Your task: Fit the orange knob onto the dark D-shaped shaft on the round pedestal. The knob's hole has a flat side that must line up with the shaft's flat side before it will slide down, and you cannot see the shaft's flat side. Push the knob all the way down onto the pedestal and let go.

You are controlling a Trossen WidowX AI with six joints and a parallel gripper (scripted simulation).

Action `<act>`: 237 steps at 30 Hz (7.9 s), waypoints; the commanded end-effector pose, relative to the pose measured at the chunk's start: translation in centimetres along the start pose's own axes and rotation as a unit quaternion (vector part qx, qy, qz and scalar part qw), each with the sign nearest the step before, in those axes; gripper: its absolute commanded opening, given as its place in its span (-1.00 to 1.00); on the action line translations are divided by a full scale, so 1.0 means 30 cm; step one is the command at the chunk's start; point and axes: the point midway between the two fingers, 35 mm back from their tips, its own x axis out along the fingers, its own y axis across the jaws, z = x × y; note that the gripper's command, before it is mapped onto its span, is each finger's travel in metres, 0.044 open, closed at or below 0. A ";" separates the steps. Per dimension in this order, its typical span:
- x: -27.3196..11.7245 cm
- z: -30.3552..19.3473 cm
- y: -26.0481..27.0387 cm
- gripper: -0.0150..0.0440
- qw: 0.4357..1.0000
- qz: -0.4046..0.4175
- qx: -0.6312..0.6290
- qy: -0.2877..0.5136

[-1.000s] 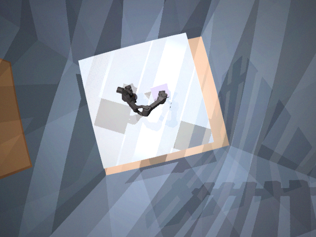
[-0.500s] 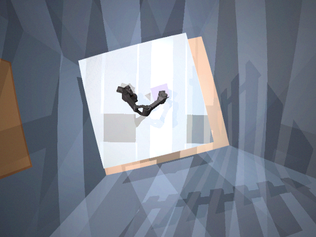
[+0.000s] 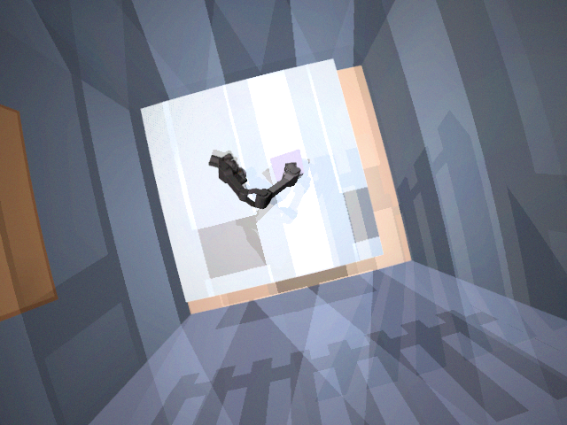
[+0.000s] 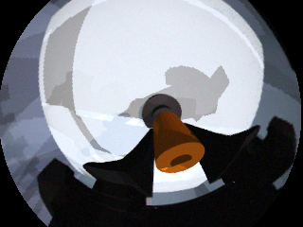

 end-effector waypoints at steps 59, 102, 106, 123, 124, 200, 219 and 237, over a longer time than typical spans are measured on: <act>0.003 -0.003 -0.005 -0.49 0.978 -0.002 -0.209 -0.002; -0.013 0.006 0.000 -0.49 0.947 -0.002 -0.322 -0.001; -0.012 0.007 -0.001 -0.49 0.922 -0.002 -0.388 -0.001; 0.004 0.004 -0.004 -0.49 0.913 -0.002 -0.408 -0.001; 0.004 0.004 -0.004 -0.49 0.913 -0.002 -0.408 -0.001; -0.013 0.007 0.001 -0.49 0.801 -0.002 -0.599 -0.001; 0.003 0.007 -0.003 -0.49 0.743 -0.002 -0.670 -0.001; -0.006 0.004 -0.004 -0.49 0.668 -0.002 -0.744 0.000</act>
